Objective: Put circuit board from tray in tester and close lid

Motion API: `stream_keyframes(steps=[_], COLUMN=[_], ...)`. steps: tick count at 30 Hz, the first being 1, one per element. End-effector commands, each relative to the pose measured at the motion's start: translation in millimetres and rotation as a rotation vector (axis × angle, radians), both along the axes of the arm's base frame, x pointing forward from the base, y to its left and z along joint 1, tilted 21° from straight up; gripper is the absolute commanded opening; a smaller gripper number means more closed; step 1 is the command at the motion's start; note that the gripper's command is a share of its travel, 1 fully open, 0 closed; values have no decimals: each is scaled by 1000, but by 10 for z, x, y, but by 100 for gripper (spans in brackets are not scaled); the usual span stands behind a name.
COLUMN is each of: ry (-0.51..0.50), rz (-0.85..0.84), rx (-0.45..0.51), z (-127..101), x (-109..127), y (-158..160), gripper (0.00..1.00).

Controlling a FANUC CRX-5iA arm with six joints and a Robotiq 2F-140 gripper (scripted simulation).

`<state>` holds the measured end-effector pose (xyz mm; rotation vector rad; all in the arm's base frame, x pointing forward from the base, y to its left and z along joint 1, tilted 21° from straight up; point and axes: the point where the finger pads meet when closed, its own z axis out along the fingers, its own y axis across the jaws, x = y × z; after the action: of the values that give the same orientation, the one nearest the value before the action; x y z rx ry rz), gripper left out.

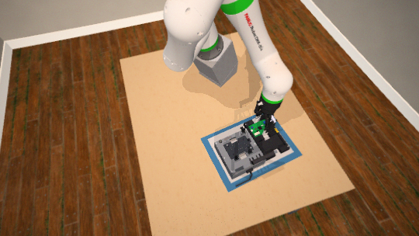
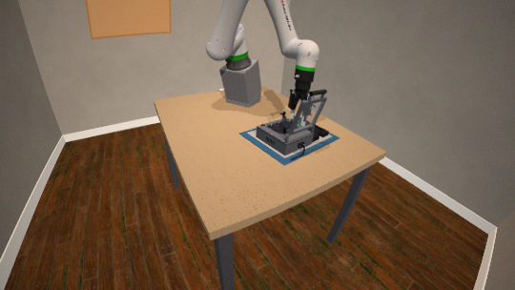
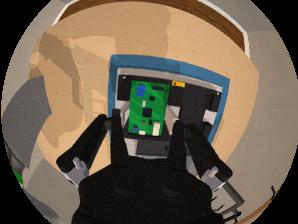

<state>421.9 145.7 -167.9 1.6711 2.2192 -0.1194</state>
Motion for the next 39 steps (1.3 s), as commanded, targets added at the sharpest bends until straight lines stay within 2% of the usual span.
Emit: stream_keyframes(steps=[1, 39], ry=[0, 0], rz=[0, 0], rx=[0, 0], z=[5, 244], x=[0, -60], y=[3, 74], gripper=[46, 46])
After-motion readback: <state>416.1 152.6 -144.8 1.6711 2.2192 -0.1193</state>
